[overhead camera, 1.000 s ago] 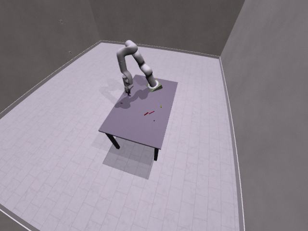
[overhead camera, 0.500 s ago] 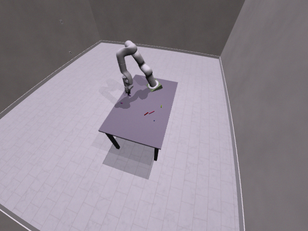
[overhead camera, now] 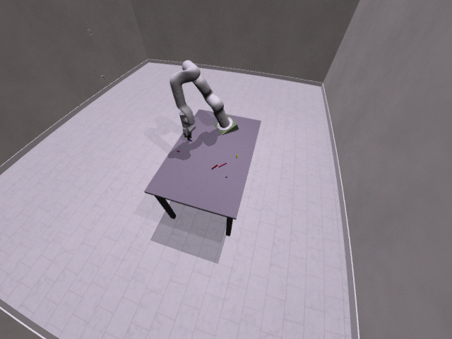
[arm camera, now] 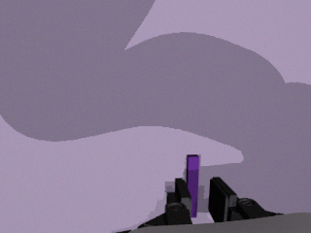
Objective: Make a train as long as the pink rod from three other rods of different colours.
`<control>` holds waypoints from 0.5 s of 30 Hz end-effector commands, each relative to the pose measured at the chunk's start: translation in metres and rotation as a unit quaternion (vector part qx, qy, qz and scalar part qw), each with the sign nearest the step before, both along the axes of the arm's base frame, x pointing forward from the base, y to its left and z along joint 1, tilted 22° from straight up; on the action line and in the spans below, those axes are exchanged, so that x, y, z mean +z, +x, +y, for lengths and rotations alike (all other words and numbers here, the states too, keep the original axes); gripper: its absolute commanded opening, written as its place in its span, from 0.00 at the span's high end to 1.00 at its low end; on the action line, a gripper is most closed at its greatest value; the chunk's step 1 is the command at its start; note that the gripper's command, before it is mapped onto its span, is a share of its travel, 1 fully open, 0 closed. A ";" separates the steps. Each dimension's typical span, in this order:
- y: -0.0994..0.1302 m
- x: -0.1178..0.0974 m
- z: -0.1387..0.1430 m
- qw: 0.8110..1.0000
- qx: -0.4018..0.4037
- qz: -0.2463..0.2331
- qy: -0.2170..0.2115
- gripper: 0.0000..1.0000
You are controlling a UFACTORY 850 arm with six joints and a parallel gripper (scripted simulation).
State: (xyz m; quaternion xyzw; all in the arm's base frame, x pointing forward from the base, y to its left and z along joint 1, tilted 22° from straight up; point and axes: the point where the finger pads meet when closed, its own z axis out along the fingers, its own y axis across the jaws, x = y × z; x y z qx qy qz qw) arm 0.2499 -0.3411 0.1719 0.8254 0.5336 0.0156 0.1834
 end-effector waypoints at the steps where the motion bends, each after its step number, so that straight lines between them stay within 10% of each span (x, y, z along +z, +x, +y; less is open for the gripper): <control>1: 0.001 -0.003 -0.001 1.000 -0.004 0.005 -0.012 0.76; 15: 0.002 -0.009 -0.004 1.000 -0.004 0.005 -0.012 0.76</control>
